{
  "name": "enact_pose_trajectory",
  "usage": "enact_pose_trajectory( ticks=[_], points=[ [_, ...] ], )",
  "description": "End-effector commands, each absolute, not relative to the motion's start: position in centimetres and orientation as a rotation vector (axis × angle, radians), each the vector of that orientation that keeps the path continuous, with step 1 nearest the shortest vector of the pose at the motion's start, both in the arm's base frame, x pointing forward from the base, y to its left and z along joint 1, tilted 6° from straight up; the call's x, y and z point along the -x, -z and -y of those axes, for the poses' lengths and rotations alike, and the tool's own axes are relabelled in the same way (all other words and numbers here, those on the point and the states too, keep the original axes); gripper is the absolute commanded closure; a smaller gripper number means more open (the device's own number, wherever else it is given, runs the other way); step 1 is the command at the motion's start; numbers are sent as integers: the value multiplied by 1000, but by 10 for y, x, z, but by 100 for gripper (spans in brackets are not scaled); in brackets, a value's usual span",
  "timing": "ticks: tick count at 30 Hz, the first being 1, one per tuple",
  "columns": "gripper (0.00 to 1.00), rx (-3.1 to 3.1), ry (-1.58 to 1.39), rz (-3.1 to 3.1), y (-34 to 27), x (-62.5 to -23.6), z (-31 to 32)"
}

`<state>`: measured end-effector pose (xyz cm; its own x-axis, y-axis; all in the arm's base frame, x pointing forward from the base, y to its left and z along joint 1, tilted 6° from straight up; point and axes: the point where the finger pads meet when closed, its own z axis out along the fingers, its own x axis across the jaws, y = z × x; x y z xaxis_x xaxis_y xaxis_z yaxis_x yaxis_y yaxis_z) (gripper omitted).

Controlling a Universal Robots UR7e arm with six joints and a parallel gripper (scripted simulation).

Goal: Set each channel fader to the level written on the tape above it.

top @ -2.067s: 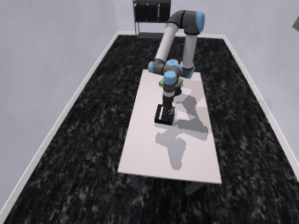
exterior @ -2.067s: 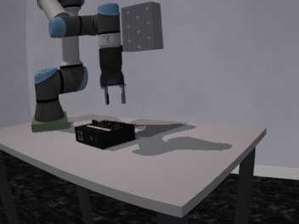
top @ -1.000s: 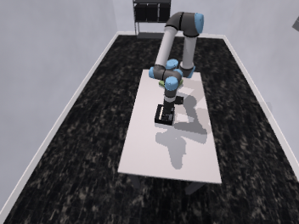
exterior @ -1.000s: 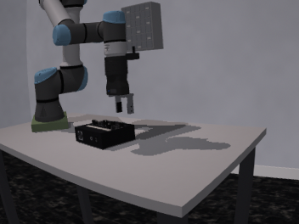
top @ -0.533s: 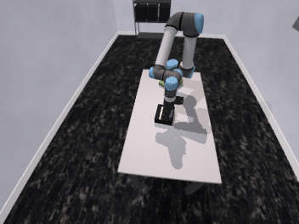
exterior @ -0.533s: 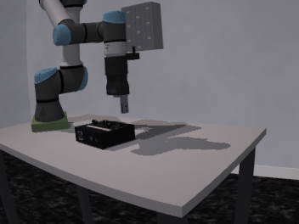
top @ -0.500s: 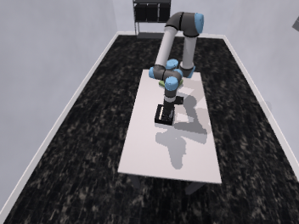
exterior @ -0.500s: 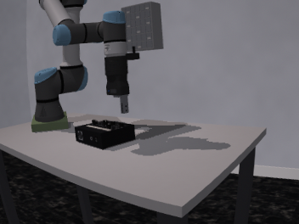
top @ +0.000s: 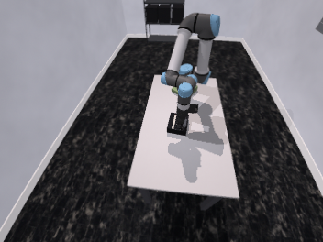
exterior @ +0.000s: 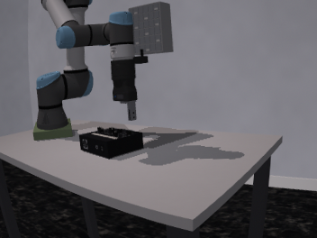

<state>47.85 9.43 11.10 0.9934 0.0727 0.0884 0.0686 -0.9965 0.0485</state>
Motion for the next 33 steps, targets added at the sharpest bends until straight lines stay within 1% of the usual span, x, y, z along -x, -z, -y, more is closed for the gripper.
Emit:
enact_pose_trajectory(
  ticks=[1,33],
  points=[
    [100,-3091,-142,-110,-112,-479,-94],
    [100,-3091,-142,-109,-102,-480,-94]
  ],
)
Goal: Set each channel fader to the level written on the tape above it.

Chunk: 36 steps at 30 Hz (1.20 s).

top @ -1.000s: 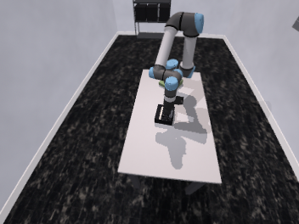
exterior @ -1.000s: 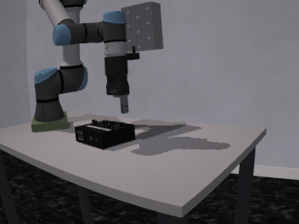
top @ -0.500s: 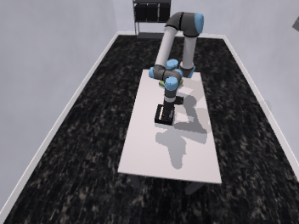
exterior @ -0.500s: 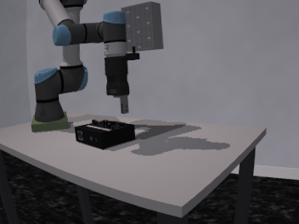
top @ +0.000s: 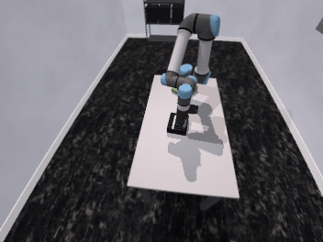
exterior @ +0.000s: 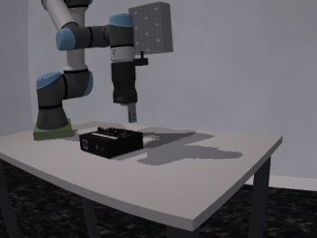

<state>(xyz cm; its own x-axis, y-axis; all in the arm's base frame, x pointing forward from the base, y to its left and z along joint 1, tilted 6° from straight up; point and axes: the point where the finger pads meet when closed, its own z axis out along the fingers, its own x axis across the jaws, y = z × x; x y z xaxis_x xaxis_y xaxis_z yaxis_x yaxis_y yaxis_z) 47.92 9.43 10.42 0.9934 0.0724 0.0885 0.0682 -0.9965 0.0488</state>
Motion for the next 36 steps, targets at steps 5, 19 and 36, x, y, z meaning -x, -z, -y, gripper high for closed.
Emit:
enact_pose_trajectory(
  ticks=[5,19,36],
  points=[
    [100,-3091,-142,-109,-100,-480,-94],
    [100,-3091,-142,-109,-91,-481,-94],
    [100,-3091,-142,-109,-88,-481,-94]
  ],
)
